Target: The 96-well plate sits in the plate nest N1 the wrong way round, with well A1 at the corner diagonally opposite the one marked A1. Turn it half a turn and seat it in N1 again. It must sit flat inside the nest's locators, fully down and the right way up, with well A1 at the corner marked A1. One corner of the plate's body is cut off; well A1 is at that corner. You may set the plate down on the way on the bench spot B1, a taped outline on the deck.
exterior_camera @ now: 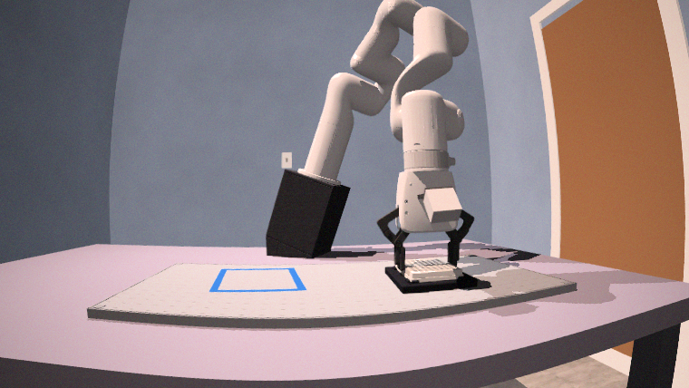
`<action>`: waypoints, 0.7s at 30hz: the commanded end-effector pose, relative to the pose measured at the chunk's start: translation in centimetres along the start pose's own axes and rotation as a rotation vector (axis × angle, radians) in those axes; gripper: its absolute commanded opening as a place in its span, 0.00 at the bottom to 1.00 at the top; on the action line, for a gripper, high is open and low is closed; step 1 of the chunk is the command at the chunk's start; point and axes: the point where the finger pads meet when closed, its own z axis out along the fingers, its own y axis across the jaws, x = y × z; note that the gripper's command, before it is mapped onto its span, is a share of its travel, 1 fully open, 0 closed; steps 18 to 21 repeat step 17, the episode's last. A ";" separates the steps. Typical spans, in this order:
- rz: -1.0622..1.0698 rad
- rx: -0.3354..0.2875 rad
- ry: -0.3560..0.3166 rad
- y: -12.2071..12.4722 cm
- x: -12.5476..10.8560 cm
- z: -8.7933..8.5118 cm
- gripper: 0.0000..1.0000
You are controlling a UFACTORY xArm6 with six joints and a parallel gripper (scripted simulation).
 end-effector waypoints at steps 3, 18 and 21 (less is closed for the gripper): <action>0.000 0.001 0.003 -0.1 0.1 -0.1 1.00; 0.000 0.001 0.003 -0.1 0.1 -2.2 1.00; 0.000 0.001 0.003 -0.1 0.1 -2.2 1.00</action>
